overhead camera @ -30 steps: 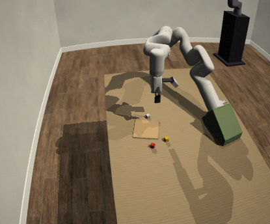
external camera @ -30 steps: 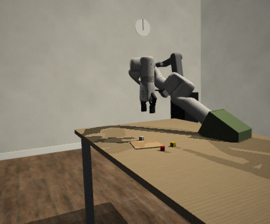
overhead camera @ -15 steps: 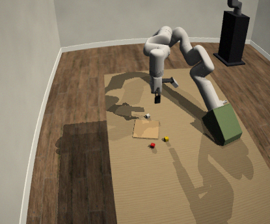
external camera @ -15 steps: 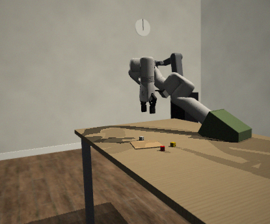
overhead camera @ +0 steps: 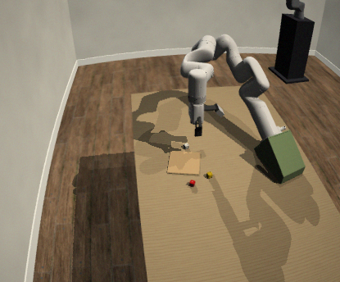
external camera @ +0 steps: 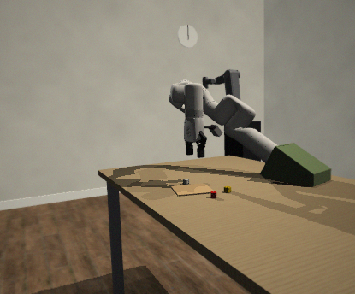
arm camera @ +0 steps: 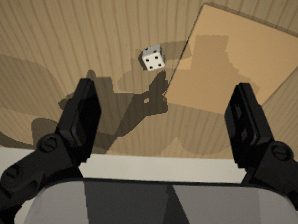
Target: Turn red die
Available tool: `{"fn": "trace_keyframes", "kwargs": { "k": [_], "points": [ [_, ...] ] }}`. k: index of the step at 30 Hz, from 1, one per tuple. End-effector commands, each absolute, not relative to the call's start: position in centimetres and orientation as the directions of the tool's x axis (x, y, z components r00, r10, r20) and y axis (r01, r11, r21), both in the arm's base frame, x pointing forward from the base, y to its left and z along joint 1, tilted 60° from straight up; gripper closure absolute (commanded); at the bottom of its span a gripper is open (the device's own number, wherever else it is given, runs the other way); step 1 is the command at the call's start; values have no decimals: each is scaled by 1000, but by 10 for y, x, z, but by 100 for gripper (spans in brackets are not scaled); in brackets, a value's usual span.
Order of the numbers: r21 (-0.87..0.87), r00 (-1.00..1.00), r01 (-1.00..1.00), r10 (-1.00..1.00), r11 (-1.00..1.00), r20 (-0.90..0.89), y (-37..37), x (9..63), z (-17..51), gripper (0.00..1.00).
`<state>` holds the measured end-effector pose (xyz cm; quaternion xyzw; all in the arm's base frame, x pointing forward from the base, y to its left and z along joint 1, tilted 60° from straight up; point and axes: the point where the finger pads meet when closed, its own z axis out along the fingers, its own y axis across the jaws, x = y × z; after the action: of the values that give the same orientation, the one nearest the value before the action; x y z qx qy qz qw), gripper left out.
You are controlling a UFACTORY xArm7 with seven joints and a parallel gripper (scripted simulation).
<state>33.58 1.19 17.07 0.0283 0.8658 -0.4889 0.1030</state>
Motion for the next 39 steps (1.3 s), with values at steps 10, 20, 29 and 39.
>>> {"fn": "trace_keyframes", "kwargs": {
  "k": [10,20,29,39],
  "points": [
    [-839,-976,151,-56,523,-210,-48,351,134,0],
    [-839,-976,151,-56,523,-210,-49,351,133,0],
    [-839,-976,151,-56,523,-210,-49,351,133,0],
    [-839,-976,151,-56,523,-210,-49,351,133,0]
  ]
}}
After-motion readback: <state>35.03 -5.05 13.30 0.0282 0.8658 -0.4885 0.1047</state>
